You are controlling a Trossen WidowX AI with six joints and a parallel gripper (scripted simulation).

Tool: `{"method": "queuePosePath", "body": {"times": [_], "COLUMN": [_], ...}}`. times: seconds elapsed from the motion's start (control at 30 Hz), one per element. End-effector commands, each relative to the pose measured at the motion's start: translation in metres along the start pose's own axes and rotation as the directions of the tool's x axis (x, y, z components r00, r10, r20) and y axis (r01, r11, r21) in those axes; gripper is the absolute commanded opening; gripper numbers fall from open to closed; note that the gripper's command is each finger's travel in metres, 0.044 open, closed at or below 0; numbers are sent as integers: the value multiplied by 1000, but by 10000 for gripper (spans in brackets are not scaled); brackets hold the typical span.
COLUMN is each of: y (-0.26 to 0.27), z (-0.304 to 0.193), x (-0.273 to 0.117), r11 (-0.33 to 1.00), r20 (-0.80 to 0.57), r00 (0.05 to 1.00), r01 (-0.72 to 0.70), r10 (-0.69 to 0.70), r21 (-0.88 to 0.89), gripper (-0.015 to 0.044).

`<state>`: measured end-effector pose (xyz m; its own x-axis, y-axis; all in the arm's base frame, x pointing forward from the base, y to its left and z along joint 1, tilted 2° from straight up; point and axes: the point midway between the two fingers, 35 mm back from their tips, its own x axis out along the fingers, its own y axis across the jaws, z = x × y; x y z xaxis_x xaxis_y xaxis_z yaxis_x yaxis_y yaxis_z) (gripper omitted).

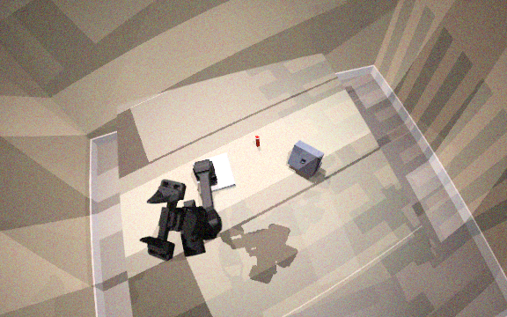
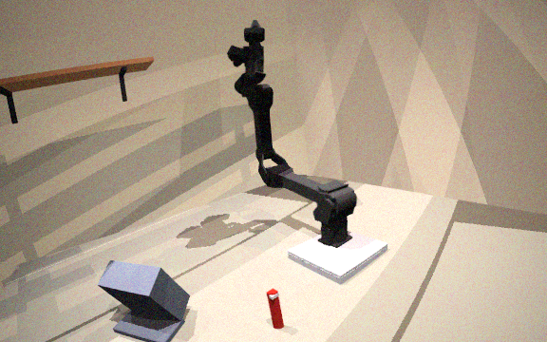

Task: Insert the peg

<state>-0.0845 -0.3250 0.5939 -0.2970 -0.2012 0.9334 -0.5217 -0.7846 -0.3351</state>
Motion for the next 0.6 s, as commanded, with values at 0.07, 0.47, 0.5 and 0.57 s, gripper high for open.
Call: {"method": "queuePosePath", "body": {"times": [0.07,0.47,0.5,0.57], "y": [-14,-126,-136,-155], "z": [-9,-76,-81,-90], "x": [4,19,19,17], "r11": [999,938,928,907], "r20": [-18,-136,-144,-158], "r00": [999,931,921,898], "r01": [37,322,343,385], "r10": [-38,-338,-363,-411], "r21": [-11,-132,-143,-168], "gripper": [440,440,440,440]}}
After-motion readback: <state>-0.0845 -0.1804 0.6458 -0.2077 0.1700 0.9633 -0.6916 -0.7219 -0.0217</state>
